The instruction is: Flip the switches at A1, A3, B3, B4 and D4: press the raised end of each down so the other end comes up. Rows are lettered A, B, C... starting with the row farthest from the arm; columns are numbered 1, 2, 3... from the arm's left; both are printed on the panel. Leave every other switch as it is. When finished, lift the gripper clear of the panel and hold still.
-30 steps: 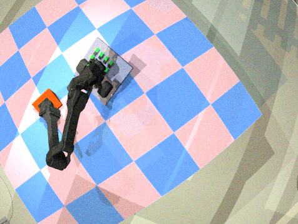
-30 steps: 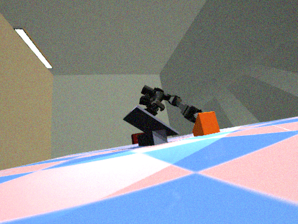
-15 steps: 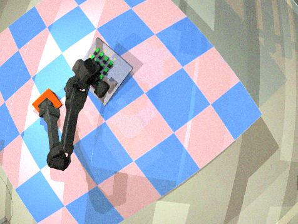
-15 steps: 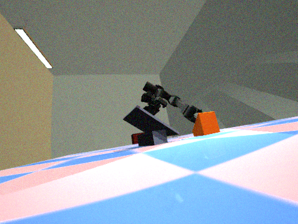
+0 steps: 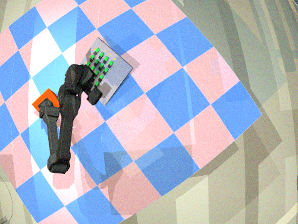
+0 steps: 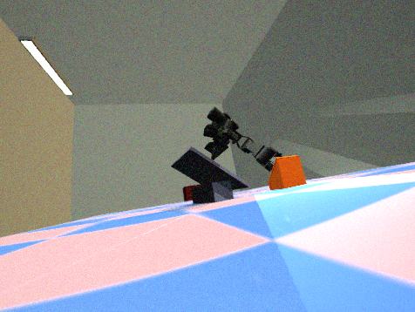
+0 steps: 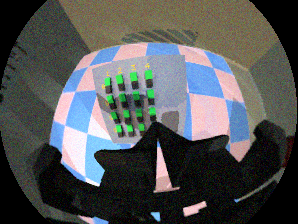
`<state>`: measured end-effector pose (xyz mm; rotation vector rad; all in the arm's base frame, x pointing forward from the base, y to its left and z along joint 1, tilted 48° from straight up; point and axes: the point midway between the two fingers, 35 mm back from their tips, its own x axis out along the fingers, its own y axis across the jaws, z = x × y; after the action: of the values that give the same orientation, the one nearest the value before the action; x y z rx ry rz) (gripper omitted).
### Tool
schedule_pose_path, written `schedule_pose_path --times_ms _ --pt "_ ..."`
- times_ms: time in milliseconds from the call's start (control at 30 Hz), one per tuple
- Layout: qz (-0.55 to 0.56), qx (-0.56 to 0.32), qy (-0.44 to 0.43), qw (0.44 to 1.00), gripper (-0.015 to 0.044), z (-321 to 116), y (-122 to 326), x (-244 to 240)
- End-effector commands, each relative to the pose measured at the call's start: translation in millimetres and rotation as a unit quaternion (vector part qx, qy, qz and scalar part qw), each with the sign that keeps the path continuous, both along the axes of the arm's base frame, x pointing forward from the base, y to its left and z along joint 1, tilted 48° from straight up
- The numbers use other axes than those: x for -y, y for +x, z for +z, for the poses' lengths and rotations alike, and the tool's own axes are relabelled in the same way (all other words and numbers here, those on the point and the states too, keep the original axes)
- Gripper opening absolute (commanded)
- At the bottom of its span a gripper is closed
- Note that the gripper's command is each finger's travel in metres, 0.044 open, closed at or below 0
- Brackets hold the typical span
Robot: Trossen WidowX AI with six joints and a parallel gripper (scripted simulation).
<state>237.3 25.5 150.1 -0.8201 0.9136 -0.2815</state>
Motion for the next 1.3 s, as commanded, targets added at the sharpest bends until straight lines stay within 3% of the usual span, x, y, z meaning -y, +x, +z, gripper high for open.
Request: schedule_pose_path --times_ms 0,1267 --pt "-0.002 -0.004 -0.005 1.000 0.0000 -15.3 -31.9 20.4" --pt "-0.011 -0.011 -0.007 1.000 0.0000 -47.5 0.2 51.4"
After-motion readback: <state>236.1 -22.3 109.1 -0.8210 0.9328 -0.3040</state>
